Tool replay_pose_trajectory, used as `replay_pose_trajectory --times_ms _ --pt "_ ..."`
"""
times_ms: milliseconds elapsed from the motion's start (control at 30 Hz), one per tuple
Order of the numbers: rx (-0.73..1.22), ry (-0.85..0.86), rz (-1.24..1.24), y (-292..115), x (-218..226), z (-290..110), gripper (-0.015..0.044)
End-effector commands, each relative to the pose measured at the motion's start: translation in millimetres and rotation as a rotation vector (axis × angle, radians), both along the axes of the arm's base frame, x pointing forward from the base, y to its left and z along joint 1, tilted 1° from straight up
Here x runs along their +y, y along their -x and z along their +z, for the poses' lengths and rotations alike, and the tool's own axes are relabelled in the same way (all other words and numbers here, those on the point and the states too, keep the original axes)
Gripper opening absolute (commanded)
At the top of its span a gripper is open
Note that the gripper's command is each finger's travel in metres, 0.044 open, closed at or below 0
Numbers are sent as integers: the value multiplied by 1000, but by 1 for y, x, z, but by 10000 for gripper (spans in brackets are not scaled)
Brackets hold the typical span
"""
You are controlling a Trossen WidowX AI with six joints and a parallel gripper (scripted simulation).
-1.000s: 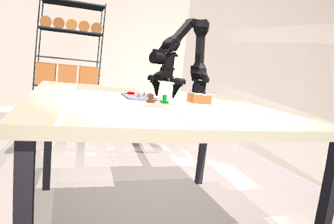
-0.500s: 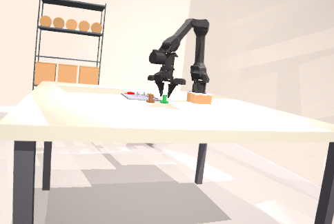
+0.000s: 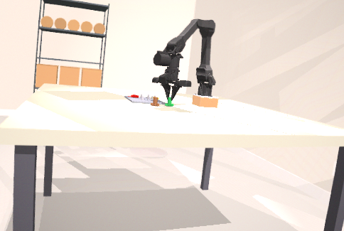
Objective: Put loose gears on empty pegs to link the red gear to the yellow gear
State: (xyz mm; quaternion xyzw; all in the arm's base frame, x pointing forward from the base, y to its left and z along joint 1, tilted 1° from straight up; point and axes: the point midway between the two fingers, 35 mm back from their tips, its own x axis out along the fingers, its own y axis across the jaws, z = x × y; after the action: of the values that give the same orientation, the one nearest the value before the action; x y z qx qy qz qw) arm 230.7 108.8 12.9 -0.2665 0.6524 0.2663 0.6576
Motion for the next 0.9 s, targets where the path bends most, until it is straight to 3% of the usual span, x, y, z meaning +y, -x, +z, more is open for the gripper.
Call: replay_pose_trajectory --times_ms 0,867 --pt "-8 -2 3 -4 1 9 0" --pt "-9 -2 3 -14 1 68 0"
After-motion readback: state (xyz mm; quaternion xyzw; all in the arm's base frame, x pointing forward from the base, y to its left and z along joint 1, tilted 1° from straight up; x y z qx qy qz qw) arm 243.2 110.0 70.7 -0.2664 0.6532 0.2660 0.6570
